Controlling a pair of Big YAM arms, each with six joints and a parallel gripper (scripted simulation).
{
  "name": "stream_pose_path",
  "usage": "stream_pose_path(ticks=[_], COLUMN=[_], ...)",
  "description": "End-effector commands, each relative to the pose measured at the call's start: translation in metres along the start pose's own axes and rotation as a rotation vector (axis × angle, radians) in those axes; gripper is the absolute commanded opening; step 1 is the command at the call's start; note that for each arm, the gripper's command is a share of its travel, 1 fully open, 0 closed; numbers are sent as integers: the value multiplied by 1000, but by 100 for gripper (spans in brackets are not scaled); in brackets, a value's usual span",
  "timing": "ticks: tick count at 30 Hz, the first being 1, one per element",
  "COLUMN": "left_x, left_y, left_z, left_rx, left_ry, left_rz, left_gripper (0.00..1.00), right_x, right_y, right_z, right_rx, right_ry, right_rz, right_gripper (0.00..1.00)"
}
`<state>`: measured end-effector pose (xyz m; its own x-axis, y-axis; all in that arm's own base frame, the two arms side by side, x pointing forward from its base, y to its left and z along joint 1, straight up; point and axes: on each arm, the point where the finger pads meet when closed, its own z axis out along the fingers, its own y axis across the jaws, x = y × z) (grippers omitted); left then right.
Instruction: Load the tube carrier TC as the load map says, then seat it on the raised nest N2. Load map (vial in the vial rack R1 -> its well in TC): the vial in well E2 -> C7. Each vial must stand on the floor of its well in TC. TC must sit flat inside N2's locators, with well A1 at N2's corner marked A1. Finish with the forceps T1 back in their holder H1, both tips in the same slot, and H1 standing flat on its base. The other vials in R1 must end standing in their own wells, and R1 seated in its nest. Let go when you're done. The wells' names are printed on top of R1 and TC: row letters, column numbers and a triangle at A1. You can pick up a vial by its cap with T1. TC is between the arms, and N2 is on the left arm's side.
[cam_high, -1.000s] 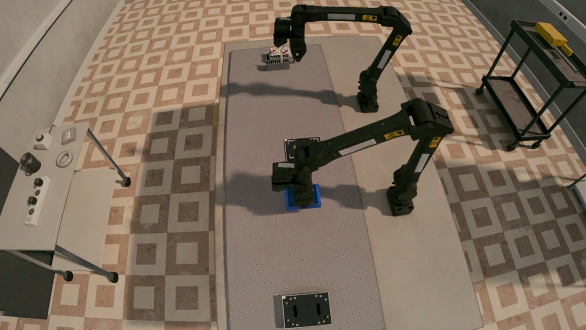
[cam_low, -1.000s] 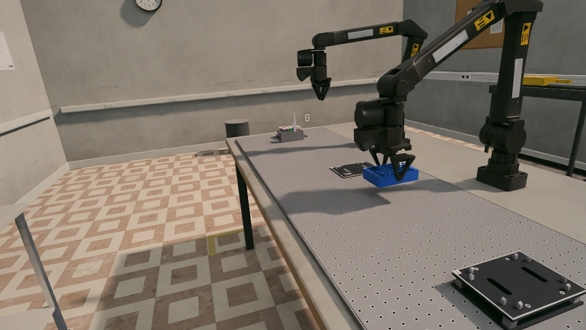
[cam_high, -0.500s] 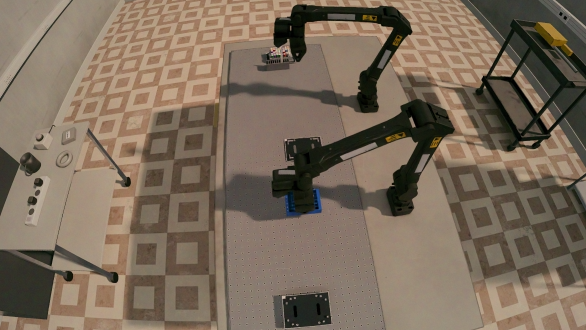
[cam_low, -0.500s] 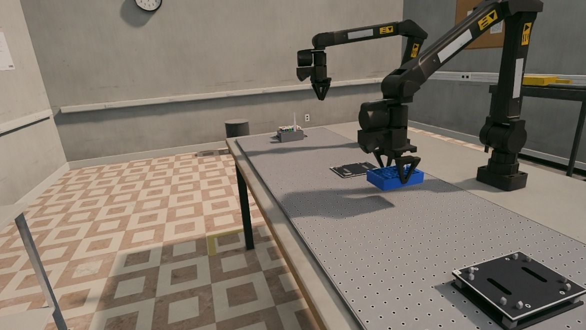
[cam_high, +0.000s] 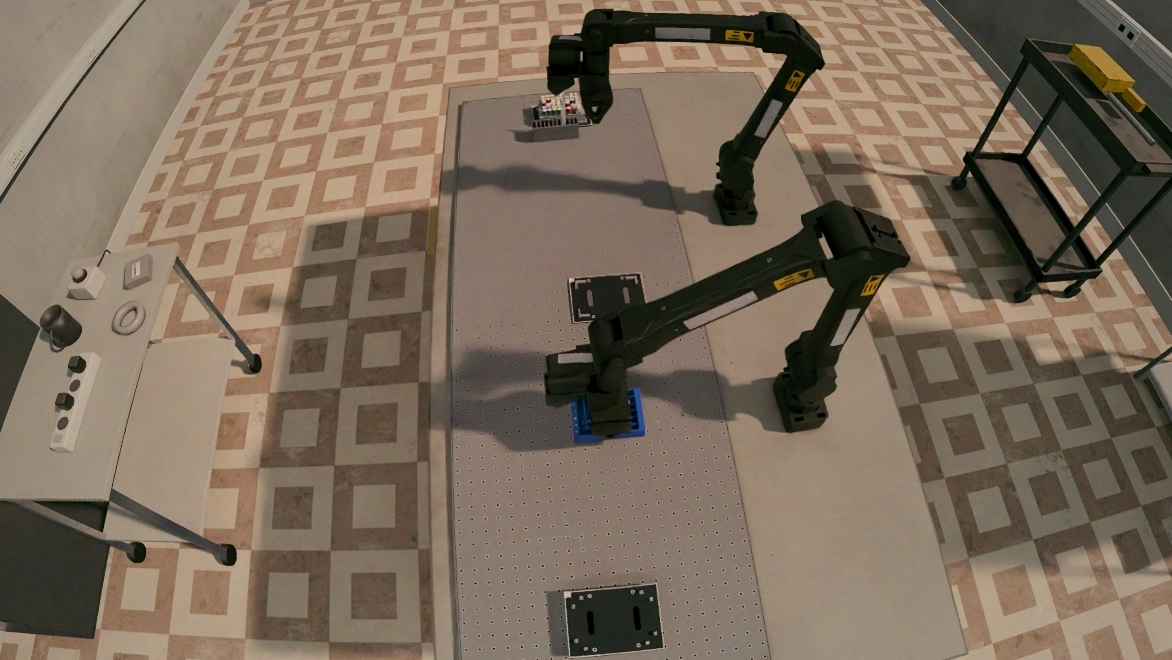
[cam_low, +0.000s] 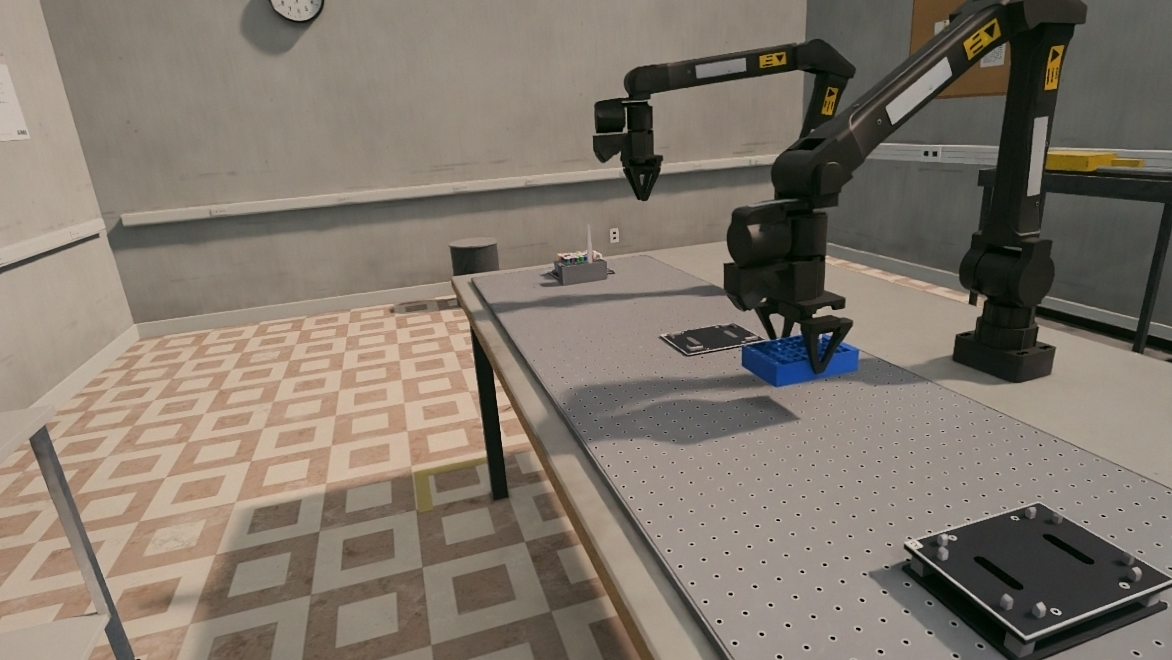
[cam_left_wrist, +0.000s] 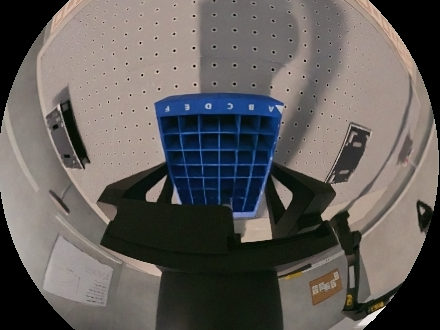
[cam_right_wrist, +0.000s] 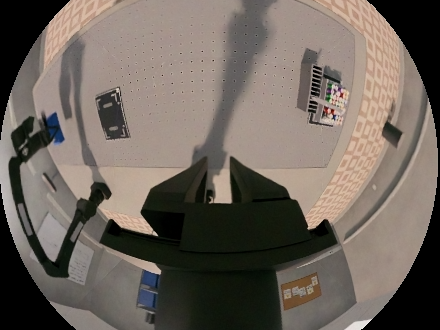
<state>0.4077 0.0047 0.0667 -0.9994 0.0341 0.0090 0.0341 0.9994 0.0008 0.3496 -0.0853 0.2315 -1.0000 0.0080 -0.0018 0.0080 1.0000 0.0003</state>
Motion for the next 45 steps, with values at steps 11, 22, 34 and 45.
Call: stream_pose_path(ticks=[11, 22, 34, 45], left_x=[-27, -28, -29, -31], left_y=[23, 39, 60, 76], left_z=[-18, -16, -17, -16], left_rx=[-2, -3, -4, -5], left_ry=[-49, -45, -43, -42], left_rz=[13, 13, 13, 13], left_gripper=[0, 0, 0, 0], right_x=[-8, -8, -8, -8], right_y=[-2, -2, -2, -2], right_z=[-13, -13, -13, -13], right_rx=[8, 8, 8, 8], right_ry=[-33, -33, -33, -33], right_rz=[7, 7, 7, 7], right_gripper=[24, 24, 24, 24])
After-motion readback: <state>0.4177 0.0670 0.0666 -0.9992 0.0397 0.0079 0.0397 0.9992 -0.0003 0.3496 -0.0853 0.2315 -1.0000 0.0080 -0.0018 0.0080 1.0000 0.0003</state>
